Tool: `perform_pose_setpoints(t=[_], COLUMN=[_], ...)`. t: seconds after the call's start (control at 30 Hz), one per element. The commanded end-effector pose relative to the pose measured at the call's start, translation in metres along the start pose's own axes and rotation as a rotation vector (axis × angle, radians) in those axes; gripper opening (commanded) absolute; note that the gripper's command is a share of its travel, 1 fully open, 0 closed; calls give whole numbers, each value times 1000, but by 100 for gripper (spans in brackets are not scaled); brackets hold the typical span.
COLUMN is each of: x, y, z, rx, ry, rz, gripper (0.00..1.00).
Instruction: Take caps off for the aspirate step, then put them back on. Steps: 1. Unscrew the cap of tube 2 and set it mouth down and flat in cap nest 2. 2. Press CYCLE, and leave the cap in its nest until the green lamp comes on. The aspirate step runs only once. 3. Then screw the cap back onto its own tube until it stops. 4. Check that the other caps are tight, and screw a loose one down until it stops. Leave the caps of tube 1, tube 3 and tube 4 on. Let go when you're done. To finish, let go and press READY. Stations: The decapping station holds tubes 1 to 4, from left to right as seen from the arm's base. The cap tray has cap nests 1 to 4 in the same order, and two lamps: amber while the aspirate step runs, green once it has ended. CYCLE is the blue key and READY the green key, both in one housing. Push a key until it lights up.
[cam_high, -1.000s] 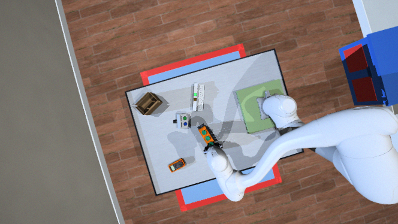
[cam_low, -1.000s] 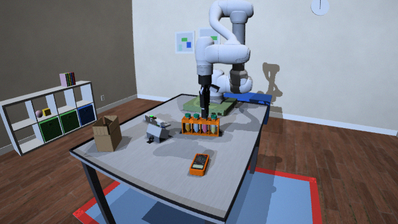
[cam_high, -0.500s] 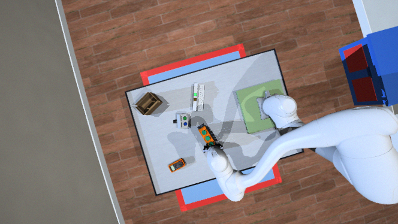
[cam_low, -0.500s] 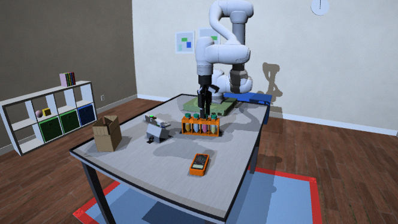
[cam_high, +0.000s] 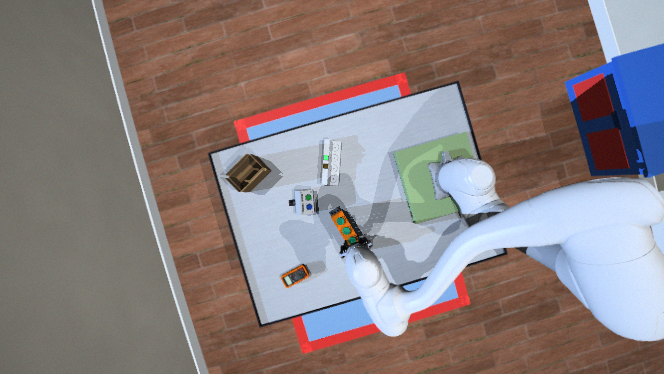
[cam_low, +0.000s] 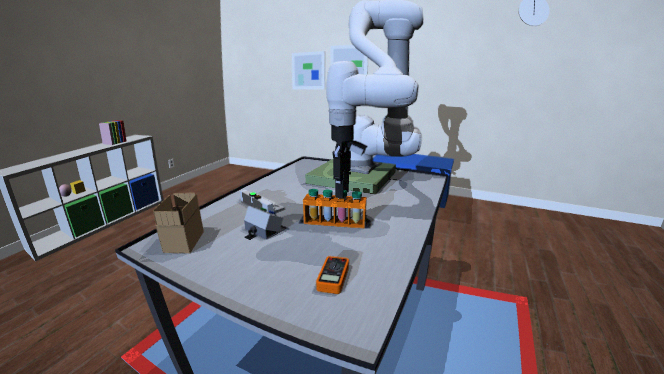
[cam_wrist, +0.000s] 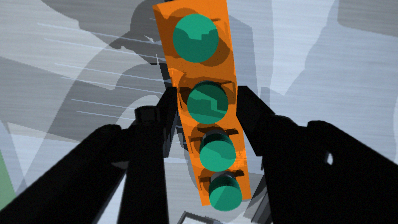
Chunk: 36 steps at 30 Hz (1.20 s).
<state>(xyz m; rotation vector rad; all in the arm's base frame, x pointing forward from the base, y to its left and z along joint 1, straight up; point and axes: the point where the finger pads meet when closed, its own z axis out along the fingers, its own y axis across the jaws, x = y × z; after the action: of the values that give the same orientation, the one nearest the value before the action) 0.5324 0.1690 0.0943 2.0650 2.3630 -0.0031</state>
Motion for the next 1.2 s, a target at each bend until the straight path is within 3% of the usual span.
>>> perform_pose_setpoints(t=[0.0,0.37,0.53,0.67,0.7,1.17], x=[0,0,0,1,1,1], y=[1,1,2,1,1,1], z=[0,0,0,-1,-1,-1], rx=[0,-2,-3,-2,-2,-2], ry=[7,7,7,4,4,4], rz=[-146,-585,-701,-702,-702,-702], gripper=[41,41,41,41,30,30])
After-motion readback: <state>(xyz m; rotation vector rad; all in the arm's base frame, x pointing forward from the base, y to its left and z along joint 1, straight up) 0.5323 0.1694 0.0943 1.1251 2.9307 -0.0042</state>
